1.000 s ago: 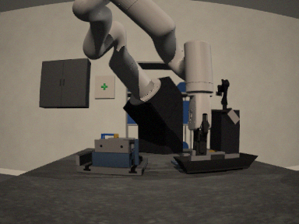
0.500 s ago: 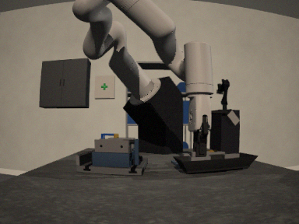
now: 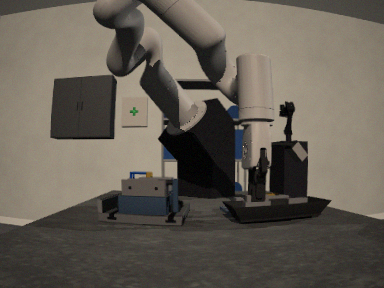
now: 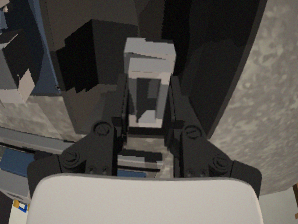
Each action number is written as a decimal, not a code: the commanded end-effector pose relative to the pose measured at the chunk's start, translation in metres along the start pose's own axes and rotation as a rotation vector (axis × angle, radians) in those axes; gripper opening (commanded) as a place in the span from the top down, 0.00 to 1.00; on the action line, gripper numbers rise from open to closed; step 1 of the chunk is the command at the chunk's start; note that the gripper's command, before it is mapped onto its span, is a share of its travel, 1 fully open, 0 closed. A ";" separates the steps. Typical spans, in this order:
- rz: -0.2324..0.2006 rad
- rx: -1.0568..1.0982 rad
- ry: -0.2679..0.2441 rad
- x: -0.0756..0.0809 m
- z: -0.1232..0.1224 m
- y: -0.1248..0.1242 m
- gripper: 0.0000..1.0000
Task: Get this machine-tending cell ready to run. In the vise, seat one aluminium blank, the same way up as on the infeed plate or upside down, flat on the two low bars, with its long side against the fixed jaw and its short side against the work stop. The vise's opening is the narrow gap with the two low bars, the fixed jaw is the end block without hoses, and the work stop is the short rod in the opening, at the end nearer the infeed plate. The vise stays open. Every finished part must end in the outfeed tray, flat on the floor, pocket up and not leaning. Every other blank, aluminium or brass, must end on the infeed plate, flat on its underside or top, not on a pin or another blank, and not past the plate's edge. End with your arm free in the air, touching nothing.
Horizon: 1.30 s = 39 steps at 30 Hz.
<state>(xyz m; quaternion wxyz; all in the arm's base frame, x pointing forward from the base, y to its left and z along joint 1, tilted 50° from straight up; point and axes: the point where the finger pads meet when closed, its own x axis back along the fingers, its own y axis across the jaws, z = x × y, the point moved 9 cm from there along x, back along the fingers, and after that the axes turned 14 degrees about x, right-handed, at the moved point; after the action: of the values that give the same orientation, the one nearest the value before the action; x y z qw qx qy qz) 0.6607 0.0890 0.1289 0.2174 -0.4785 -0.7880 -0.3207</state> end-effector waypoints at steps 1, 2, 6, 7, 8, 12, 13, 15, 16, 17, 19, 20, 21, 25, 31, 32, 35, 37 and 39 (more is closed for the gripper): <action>-0.001 0.000 0.000 0.000 0.000 0.001 1.00; -0.001 0.000 0.000 0.000 0.000 0.001 1.00; -0.001 0.000 0.000 -0.001 0.000 0.001 1.00; -0.001 0.000 0.000 -0.001 0.000 0.001 1.00; -0.001 0.000 0.000 -0.001 0.000 0.001 1.00; -0.001 0.000 0.000 -0.002 0.000 0.001 1.00; -0.001 0.000 0.000 -0.003 0.000 0.001 1.00; -0.001 0.000 0.000 -0.004 0.000 0.001 1.00; -0.001 0.000 0.000 -0.004 0.000 0.001 1.00; -0.001 0.000 0.000 -0.005 0.000 0.001 1.00; -0.001 0.000 0.000 -0.006 0.000 0.000 1.00; -0.001 0.000 0.000 -0.007 0.000 0.000 1.00; -0.001 0.000 0.000 -0.007 0.000 0.000 1.00; -0.001 0.000 0.000 -0.008 0.000 0.000 1.00; -0.001 0.000 0.000 -0.011 0.000 0.000 1.00; -0.001 0.000 0.000 -0.011 0.000 0.000 1.00; -0.001 0.000 0.000 -0.012 0.000 0.000 1.00; -0.001 0.000 0.000 -0.012 0.000 0.000 1.00; -0.001 0.000 0.000 -0.012 0.000 0.000 1.00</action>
<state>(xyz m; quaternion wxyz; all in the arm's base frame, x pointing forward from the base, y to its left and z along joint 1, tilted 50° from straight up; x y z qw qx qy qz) 0.6659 0.0815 0.1208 0.2175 -0.4784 -0.7880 -0.3206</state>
